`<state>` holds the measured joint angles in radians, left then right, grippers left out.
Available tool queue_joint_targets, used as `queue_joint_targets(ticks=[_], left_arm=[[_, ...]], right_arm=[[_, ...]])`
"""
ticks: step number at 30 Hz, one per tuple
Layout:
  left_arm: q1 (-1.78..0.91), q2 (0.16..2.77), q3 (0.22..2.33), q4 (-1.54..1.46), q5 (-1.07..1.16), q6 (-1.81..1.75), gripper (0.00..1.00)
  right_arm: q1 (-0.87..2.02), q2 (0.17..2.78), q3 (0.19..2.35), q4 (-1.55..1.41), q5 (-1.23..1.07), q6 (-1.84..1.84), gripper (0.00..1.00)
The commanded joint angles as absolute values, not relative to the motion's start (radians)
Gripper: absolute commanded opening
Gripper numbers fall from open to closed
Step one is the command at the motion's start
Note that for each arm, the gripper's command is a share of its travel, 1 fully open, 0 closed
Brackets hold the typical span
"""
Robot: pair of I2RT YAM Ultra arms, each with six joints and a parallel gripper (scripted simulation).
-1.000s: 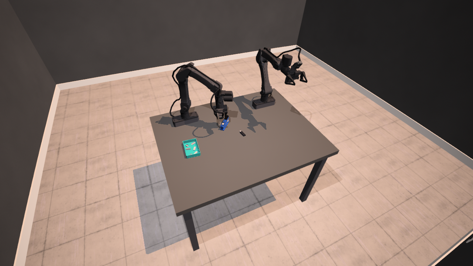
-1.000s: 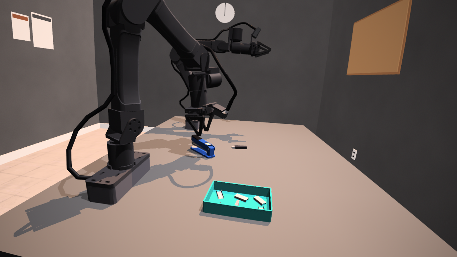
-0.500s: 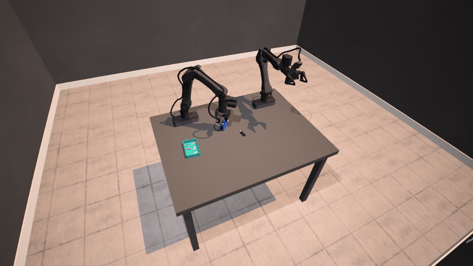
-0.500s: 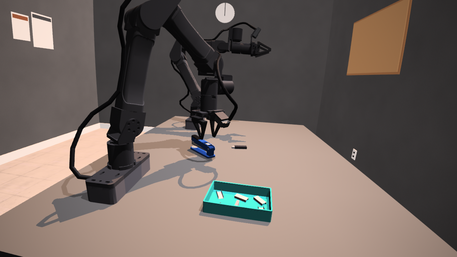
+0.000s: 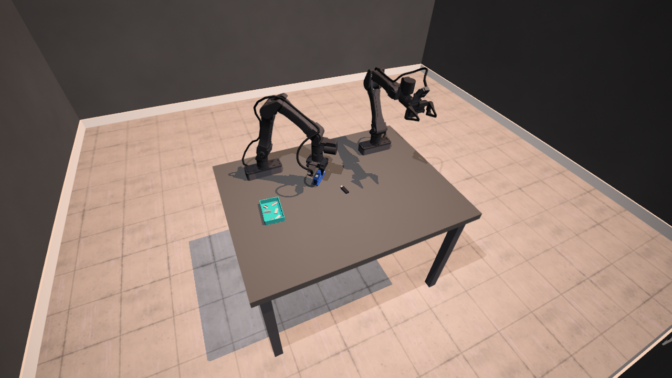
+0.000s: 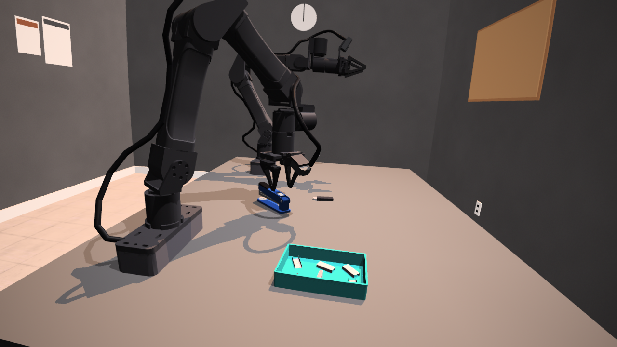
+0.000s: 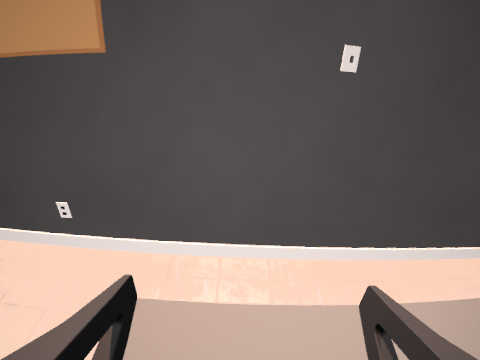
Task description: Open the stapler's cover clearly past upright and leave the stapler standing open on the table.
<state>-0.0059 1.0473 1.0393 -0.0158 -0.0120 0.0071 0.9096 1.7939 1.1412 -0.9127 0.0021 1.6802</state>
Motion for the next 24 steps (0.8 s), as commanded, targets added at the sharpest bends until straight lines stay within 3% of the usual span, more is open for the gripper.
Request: queue_joint_targets(ticks=[1, 24], left_arm=[[0.006, 1.044, 1.061, 0.004, 0.000, 0.000, 1.00], [0.006, 1.044, 1.061, 0.004, 0.000, 0.000, 1.00]], right_arm=[[0.903, 1.802, 1.124, -0.888, 0.000, 1.687, 0.59], [0.903, 1.859, 1.058, -0.764, 0.000, 1.687, 0.59]])
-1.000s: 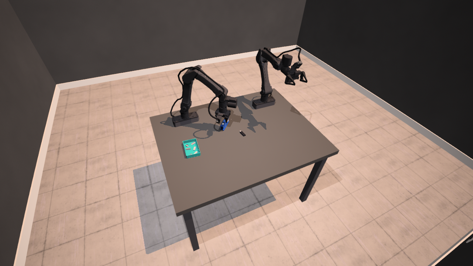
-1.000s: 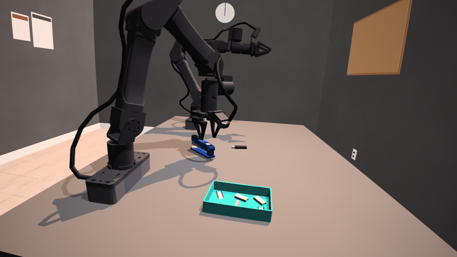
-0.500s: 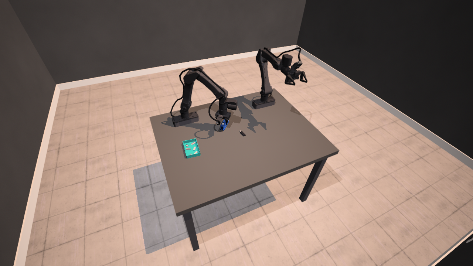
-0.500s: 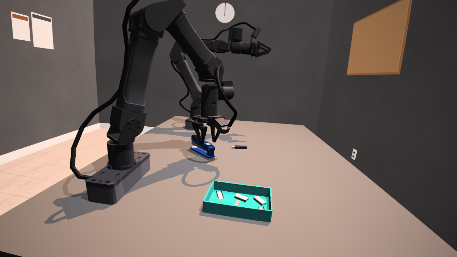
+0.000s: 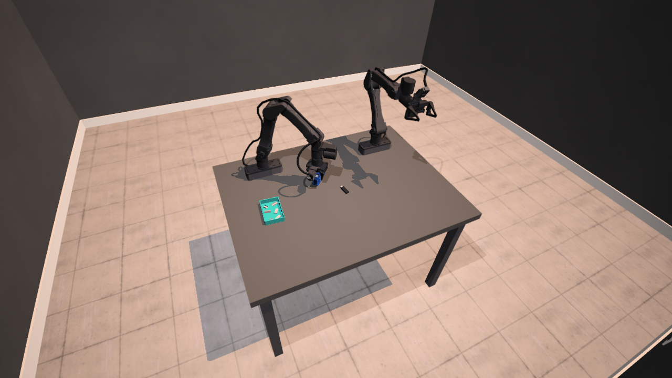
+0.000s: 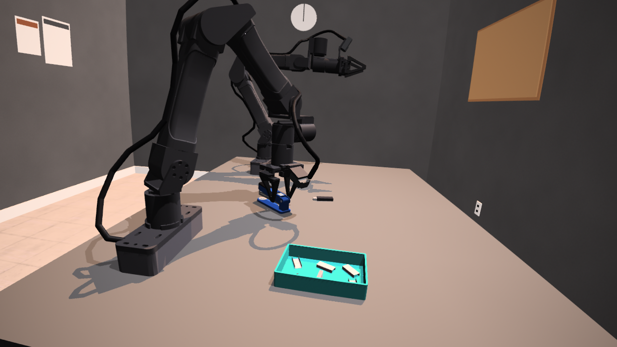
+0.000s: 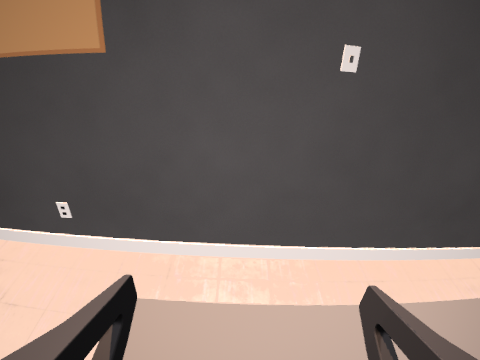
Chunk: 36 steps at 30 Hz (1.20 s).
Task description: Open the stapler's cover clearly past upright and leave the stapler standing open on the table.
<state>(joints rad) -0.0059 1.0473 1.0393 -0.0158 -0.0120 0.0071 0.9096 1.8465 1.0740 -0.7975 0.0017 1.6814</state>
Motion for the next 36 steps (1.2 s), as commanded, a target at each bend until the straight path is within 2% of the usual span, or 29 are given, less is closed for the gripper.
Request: queue_joint_targets(ticks=[1, 20, 21, 23, 24, 28, 29, 31, 36], left_arm=[[0.006, 1.044, 1.061, 0.004, 0.000, 0.000, 1.00], [0.006, 1.044, 1.061, 0.004, 0.000, 0.000, 1.00], [0.006, 1.044, 1.061, 0.004, 0.000, 0.000, 1.00], [0.006, 1.044, 1.061, 0.004, 0.000, 0.000, 1.00], [0.006, 1.044, 1.061, 0.004, 0.000, 0.000, 1.00], [0.006, 1.044, 1.061, 0.004, 0.000, 0.000, 1.00], [0.006, 1.044, 1.061, 0.004, 0.000, 0.000, 1.00], [0.000, 1.045, 1.051, 0.004, 0.000, 0.000, 1.00], [0.000, 1.045, 1.051, 0.004, 0.000, 0.000, 1.00]], right_arm=[[0.903, 1.862, 1.055, -0.758, 0.000, 1.687, 0.59], [0.903, 1.906, 1.022, -0.680, 0.000, 1.687, 0.59], [0.903, 1.907, 1.022, -0.680, 0.000, 1.687, 0.50], [0.903, 1.906, 1.022, -0.680, 0.000, 1.687, 0.50], [0.903, 1.906, 1.022, -0.680, 0.000, 1.687, 0.46], [0.908, 1.898, 1.033, -0.692, 0.000, 1.687, 0.46], [0.908, 1.898, 1.033, -0.692, 0.000, 1.687, 0.42], [0.908, 1.898, 1.033, -0.692, 0.000, 1.687, 0.42], [0.908, 1.898, 1.033, -0.692, 0.000, 1.687, 0.34]])
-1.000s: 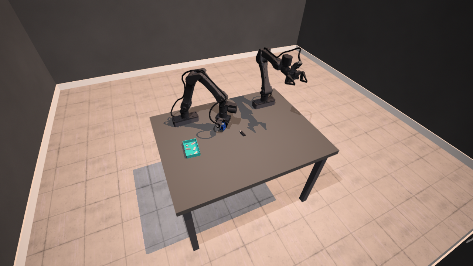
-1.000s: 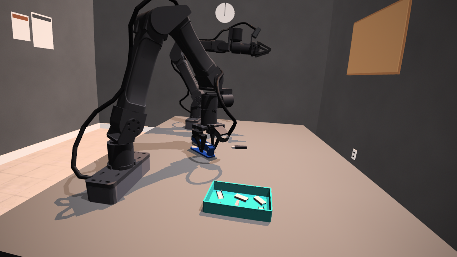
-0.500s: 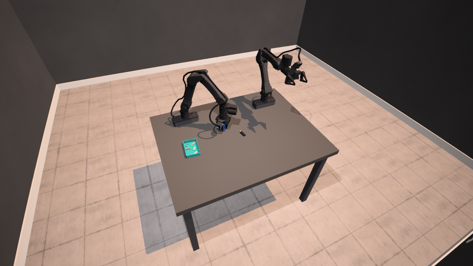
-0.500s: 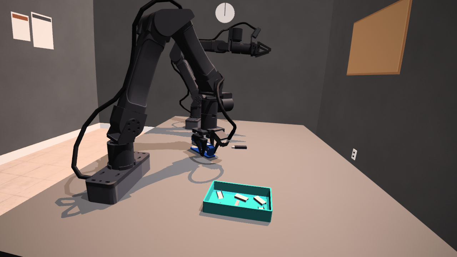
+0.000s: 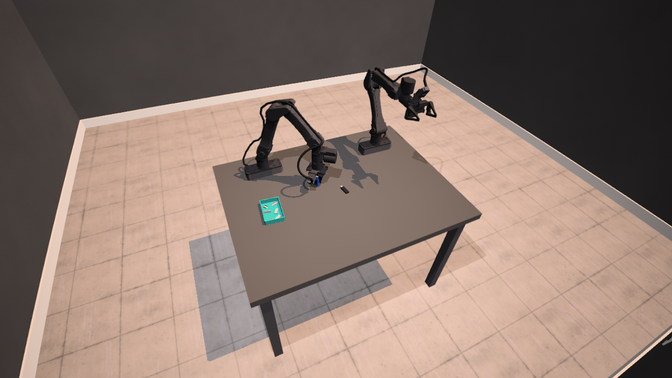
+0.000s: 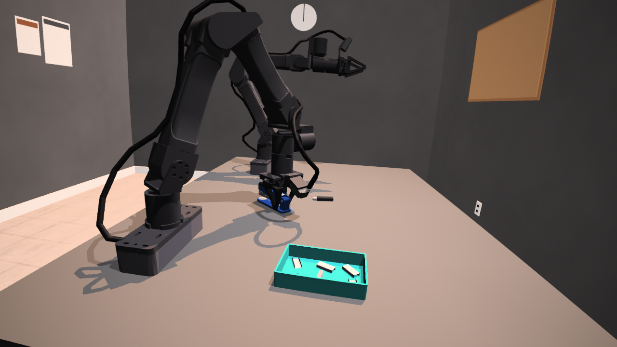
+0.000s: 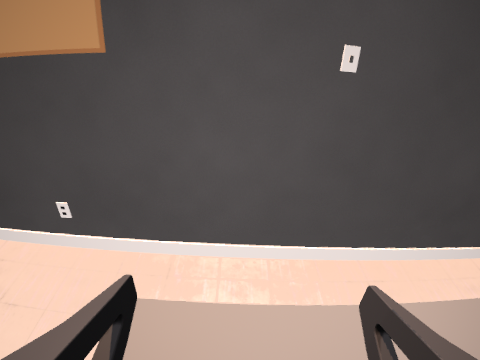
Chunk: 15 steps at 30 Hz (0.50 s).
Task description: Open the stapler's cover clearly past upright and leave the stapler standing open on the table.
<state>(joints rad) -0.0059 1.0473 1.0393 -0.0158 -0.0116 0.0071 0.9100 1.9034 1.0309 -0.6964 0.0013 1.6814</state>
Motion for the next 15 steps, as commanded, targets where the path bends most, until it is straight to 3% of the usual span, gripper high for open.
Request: queue_joint_targets(ticks=[1, 4, 5, 6, 15], left_arm=[[0.000, 1.045, 1.051, 0.004, 0.000, 0.000, 1.00], [0.000, 1.045, 1.051, 0.004, 0.000, 0.000, 1.00], [0.000, 1.045, 1.051, 0.004, 0.000, 0.000, 1.00], [0.000, 1.045, 1.051, 0.004, 0.000, 0.000, 1.00], [-0.013, 1.000, 0.986, 0.091, 0.059, 0.086, 1.00]], right_arm=[[0.908, 1.898, 1.033, -0.692, 0.000, 1.687, 0.33], [0.908, 1.898, 1.033, -0.692, 0.000, 1.687, 0.29], [0.908, 1.898, 1.033, -0.692, 0.000, 1.687, 0.17], [0.908, 1.898, 1.033, -0.692, 0.000, 1.687, 0.28], [0.908, 1.898, 1.033, -0.692, 0.000, 1.687, 0.28]])
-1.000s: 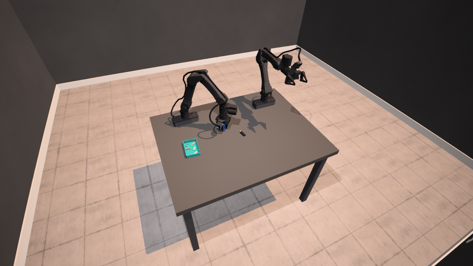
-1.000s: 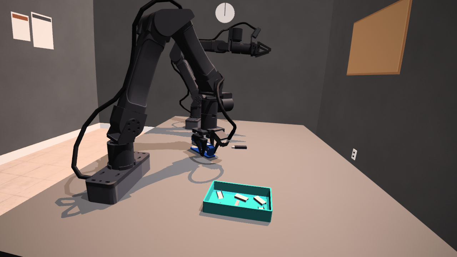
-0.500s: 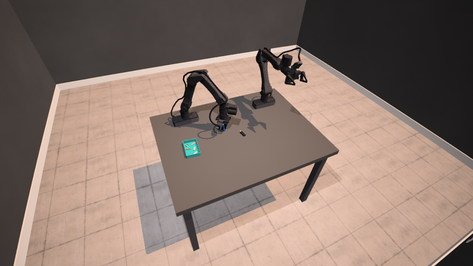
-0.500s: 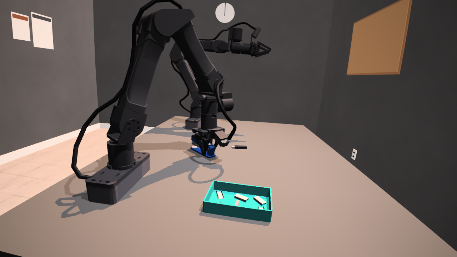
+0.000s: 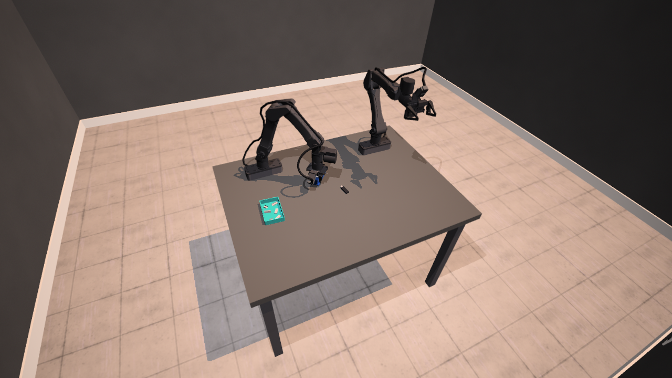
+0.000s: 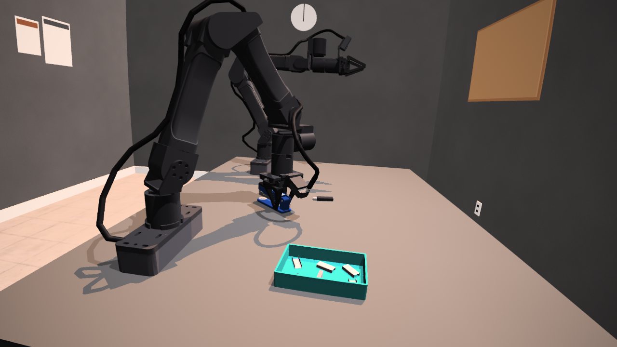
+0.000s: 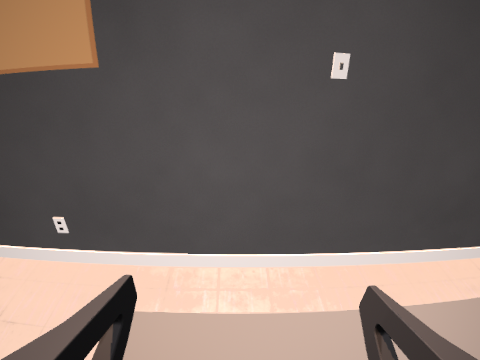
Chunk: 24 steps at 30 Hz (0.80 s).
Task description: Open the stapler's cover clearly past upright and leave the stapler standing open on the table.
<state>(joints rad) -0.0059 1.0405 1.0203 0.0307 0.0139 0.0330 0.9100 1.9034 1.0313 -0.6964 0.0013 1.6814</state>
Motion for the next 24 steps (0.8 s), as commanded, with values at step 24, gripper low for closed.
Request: queue_joint_targets(ticks=[24], left_arm=[[-0.314, 0.490, 0.214, 0.263, 0.386, 0.803, 1.00]], right_arm=[[0.908, 1.898, 1.033, -0.692, 0.000, 1.687, 0.28]])
